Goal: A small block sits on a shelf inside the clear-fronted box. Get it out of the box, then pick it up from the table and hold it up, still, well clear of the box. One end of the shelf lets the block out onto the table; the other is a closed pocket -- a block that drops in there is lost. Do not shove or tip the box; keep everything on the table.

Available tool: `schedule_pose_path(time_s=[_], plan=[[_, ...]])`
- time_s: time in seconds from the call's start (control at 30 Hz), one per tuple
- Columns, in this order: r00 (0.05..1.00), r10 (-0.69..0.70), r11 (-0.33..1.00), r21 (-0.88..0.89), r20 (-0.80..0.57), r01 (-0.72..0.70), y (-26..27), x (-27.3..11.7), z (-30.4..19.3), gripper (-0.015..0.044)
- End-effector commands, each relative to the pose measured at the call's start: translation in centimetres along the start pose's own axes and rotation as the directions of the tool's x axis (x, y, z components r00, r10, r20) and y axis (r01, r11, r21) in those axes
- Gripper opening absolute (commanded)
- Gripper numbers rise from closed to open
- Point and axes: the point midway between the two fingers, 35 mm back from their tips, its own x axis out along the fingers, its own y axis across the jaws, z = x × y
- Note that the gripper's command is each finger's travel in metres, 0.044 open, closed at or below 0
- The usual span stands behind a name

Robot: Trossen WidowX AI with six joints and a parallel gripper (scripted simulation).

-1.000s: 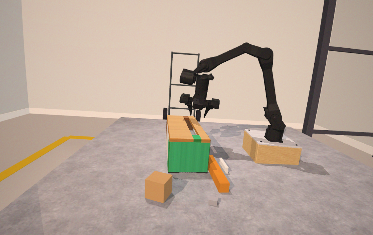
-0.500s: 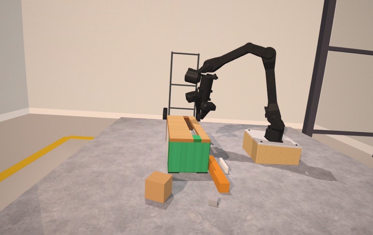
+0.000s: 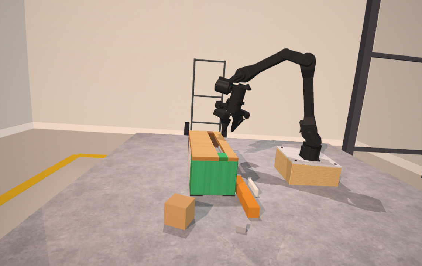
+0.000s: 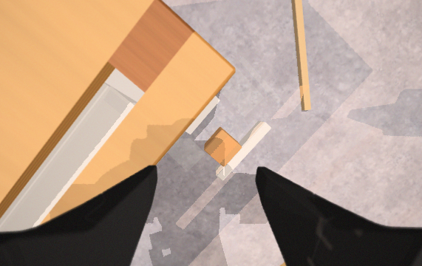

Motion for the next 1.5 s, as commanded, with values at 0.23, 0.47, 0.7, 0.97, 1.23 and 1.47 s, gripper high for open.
schedule_pose_path(time_s=[0.23, 0.47, 0.7, 0.97, 1.23, 1.47], plan=[[0.982, 0.184, 0.142, 0.987, 0.045, -0.072, -1.1, -1.5, 0.0, 0.0285], [0.97, 0.237, -0.347, 0.937, 0.06, 0.027, -1.5, -1.8, -0.1, 0.0285], [0.961, 0.266, -0.627, 0.77, 0.071, 0.117, -1.7, -2.0, -0.1, 0.0285], [0.961, 0.266, -0.627, 0.77, 0.071, 0.117, -1.7, -2.0, -0.1, 0.0285], [0.961, 0.266, -0.627, 0.771, 0.071, 0.117, -1.8, 0.9, -0.3, 0.0285], [0.961, 0.266, -0.627, 0.77, 0.07, 0.117, -2.3, 7.2, -2.0, 0.0285]])
